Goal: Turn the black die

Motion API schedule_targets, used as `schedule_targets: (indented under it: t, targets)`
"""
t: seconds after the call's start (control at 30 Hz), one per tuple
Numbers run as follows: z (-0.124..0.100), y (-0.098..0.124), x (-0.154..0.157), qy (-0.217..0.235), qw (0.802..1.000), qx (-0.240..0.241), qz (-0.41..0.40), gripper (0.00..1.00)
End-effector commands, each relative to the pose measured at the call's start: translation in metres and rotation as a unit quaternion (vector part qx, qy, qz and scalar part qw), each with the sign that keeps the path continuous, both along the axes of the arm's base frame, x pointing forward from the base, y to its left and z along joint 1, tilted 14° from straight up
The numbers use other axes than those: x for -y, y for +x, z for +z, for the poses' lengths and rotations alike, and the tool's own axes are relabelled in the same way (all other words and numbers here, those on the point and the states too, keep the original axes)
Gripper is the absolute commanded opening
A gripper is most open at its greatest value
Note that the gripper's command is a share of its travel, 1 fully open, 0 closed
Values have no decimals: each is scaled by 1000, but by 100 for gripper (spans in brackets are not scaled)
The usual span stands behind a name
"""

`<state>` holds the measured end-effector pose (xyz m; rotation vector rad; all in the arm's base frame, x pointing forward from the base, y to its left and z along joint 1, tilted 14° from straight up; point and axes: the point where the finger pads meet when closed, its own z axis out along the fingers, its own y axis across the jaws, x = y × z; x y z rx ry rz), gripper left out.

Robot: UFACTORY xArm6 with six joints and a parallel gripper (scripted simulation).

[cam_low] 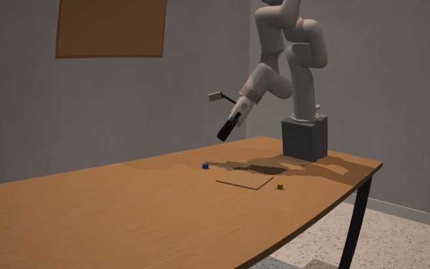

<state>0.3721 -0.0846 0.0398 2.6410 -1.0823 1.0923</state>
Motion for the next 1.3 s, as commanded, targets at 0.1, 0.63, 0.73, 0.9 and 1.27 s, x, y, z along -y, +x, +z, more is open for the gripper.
schedule_targets:
  t: [0.1, 0.63, 0.73, 0.9, 1.27]
  targets:
    - [-4, 0, -2, -73, 994, 82, -30, 11]
    - [-7, -1, -3, -103, 987, 117, -37, 11]
    - [-11, 0, -3, -103, 987, 117, -37, 11]
    - [-19, 2, -4, -103, 987, 117, -37, 11]
    - [-59, 12, -5, -103, 987, 117, -37, 11]
